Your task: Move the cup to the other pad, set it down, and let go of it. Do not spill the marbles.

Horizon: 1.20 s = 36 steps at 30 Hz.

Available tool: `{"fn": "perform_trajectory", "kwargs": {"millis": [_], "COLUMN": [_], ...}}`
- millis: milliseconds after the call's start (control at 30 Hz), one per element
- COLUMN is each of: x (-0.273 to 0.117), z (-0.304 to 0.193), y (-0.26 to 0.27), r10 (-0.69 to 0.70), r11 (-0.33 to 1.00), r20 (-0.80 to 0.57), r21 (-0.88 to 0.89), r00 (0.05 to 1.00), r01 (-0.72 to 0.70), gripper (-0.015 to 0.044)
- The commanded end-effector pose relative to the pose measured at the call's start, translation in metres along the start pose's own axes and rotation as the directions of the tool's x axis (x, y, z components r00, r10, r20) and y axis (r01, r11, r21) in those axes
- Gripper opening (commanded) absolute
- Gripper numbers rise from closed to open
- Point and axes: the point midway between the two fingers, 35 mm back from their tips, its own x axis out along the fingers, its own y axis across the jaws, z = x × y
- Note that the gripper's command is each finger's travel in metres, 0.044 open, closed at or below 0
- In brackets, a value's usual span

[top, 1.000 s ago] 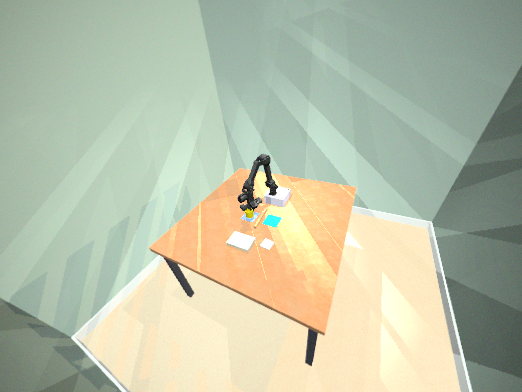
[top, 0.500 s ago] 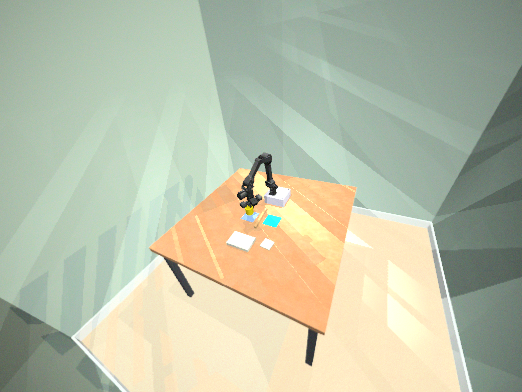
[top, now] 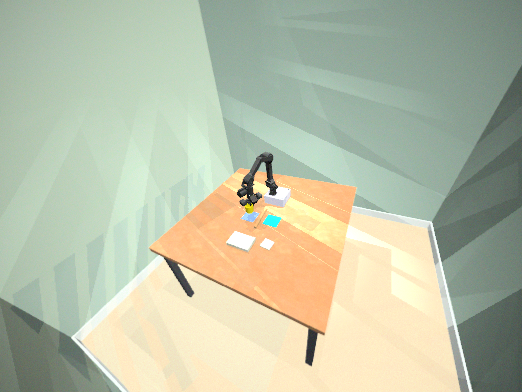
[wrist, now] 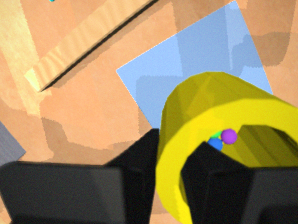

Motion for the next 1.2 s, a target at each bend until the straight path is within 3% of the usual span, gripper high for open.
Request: {"fn": "perform_trajectory", "kwargs": {"millis": [0,1167], "x": [0.000,-0.002], "z": [0.000,0.043], "y": [0.000,0.026], "r10": [-0.001,-0.003], "r11": [1.000,1.000], "r20": [0.000,0.010], "r21": [0.000,-0.002], "r00": [1.000,1.000], "r01": [0.001,0.003], "gripper": [0.0000,0.0000]}}
